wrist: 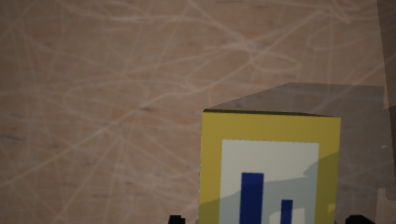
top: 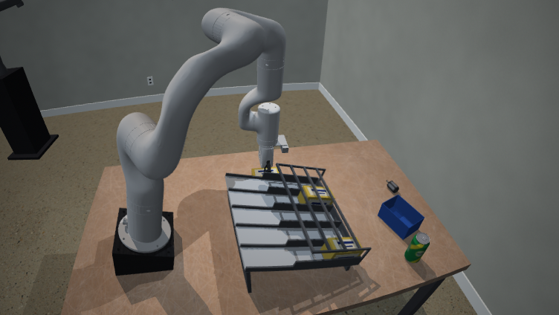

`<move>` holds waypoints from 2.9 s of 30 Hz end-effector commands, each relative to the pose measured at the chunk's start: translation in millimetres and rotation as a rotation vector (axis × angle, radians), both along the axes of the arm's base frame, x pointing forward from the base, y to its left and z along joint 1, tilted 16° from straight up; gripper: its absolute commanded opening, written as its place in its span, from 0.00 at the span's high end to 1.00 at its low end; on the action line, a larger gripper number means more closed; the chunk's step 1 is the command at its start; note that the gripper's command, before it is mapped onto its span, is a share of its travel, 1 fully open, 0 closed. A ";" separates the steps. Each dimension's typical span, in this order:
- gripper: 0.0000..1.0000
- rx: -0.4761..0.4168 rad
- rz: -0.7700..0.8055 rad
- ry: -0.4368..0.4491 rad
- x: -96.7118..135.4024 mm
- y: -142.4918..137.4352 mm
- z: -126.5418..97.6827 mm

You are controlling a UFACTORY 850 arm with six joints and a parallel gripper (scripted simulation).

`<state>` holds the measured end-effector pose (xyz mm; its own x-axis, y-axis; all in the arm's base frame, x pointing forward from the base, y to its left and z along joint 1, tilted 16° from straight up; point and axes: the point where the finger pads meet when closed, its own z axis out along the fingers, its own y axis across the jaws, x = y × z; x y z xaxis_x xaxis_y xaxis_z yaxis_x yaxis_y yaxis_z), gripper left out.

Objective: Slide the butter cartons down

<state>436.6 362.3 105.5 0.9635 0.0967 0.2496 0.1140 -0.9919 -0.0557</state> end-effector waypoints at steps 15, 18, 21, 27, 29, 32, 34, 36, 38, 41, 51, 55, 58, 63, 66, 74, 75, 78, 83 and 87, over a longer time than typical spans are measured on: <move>0.10 -0.023 -0.022 -0.009 10.1 2.8 -35.2; 0.10 -0.023 -0.022 -0.009 10.1 2.8 -35.2; 0.10 -0.023 -0.022 -0.009 10.1 2.8 -35.2; 0.10 -0.023 -0.022 -0.009 10.1 2.8 -35.2; 1.00 -0.023 -0.022 -0.007 10.2 2.9 -34.8; 1.00 -0.023 -0.022 -0.007 10.2 2.9 -34.8; 1.00 -0.023 -0.022 -0.007 10.2 2.9 -34.8; 1.00 -0.023 -0.022 -0.007 10.2 2.9 -34.8; 1.00 -0.023 -0.022 -0.007 10.2 2.9 -34.8; 1.00 -0.023 -0.022 -0.007 10.2 2.9 -34.8; 1.00 -0.023 -0.022 -0.007 10.2 2.9 -34.8; 1.00 -0.023 -0.022 -0.007 10.2 2.9 -34.8; 1.00 -0.023 -0.022 -0.007 10.2 2.9 -34.8; 1.00 -0.023 -0.022 -0.007 -8.4 -0.3 32.6; 1.00 -0.023 -0.022 -0.007 -10.3 -0.8 38.3; 1.00 -0.023 -0.022 -0.007 -16.4 -1.7 61.7; 1.00 -0.023 -0.022 -0.007 -16.4 -1.7 61.7; 1.00 -0.023 -0.022 -0.007 -16.4 -1.7 61.7; 1.00 -0.053 0.066 -0.029 -38.2 -5.6 134.6; 1.00 -0.053 0.066 -0.029 -53.1 -7.2 190.4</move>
